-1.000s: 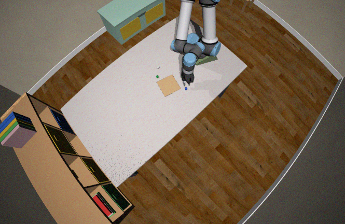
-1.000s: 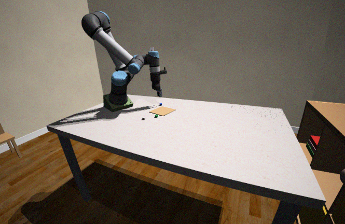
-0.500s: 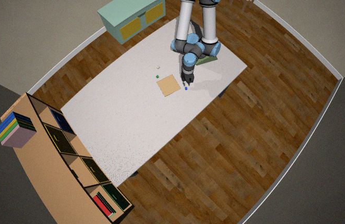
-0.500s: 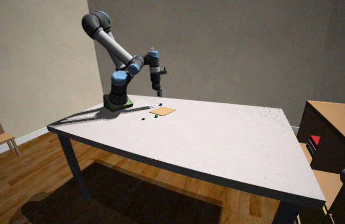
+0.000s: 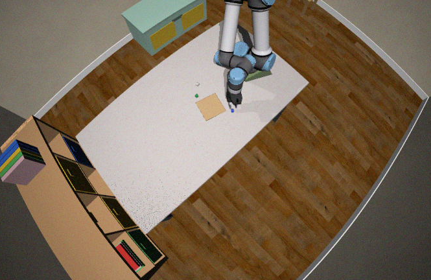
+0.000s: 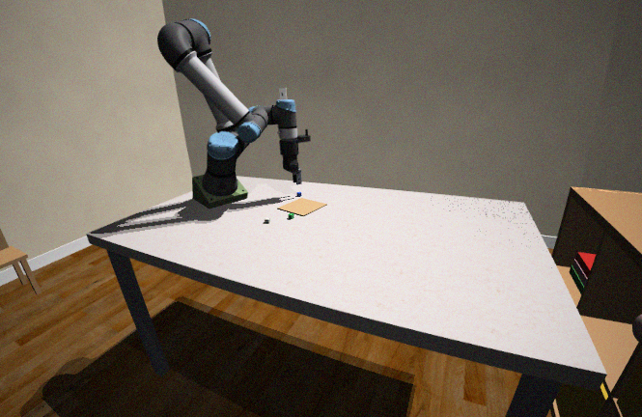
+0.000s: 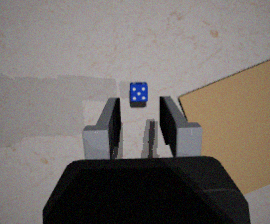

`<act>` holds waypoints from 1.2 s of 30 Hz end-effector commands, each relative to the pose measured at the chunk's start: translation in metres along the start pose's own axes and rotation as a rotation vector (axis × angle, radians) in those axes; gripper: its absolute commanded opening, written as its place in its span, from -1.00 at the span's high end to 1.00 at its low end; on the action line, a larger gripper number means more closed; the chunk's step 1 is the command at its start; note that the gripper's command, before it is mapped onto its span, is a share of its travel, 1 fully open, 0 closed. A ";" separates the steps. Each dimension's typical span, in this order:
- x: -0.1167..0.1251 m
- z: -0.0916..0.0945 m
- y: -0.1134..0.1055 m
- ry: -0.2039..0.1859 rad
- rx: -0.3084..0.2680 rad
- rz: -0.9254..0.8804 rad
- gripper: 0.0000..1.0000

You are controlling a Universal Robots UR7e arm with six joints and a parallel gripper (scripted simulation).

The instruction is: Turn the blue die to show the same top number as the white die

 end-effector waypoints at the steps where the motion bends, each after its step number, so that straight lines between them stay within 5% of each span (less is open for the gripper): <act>1: 0.000 -0.010 0.000 0.000 0.001 0.001 -0.27; 36: 0.000 -0.035 0.000 0.000 0.001 0.001 -0.27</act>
Point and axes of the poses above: the point where the finger pads meet when closed, its own z axis back along the fingers, its own x axis across the jaws, y = z × x, the point moved 4 cm from there along z, back along the fingers, and after that the axes turned 8 degrees about z, right-handed, at the moved point
